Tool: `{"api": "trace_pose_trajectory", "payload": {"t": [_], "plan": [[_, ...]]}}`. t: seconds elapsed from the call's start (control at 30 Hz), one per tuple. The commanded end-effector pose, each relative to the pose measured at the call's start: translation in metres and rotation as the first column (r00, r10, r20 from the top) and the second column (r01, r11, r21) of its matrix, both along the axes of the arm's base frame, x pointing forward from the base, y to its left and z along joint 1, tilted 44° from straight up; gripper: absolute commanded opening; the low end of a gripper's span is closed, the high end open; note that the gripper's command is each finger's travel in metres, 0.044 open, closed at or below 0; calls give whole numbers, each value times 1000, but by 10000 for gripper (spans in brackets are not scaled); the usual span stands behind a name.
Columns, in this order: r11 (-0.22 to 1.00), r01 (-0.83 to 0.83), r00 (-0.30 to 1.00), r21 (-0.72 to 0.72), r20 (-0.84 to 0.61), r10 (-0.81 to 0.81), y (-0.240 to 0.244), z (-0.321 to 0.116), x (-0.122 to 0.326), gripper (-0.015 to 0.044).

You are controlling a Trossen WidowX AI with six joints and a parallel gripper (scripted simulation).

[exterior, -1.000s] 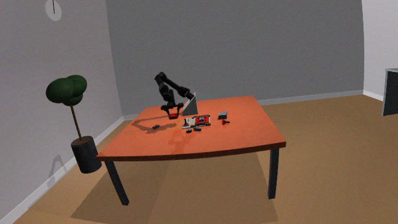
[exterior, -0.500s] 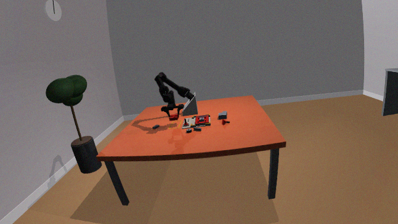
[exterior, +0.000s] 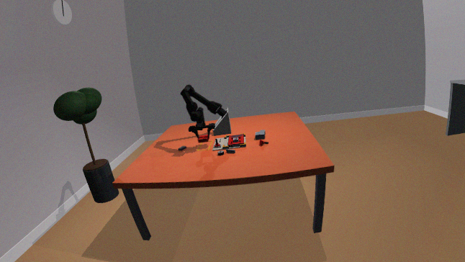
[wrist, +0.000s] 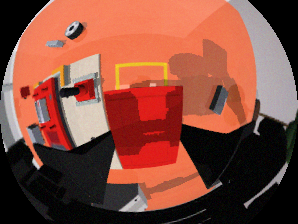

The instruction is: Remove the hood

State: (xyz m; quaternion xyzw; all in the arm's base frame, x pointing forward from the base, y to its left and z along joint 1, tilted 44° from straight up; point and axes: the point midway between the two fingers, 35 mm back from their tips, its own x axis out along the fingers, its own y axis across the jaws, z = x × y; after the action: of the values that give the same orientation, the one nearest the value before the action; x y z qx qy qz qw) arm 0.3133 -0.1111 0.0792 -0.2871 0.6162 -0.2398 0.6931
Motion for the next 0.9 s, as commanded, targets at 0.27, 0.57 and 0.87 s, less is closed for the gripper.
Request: {"api": "trace_pose_trajectory", "payload": {"t": [0.27,0.57,0.87], "plan": [[1000,-5,1000,3,-10,5,-5,-8,-2,0],[1000,-5,1000,1,-10,5,-10,-13,-1,0],[1000,-6,1000,0,-10,6,-15,-17,-2,0]]}}
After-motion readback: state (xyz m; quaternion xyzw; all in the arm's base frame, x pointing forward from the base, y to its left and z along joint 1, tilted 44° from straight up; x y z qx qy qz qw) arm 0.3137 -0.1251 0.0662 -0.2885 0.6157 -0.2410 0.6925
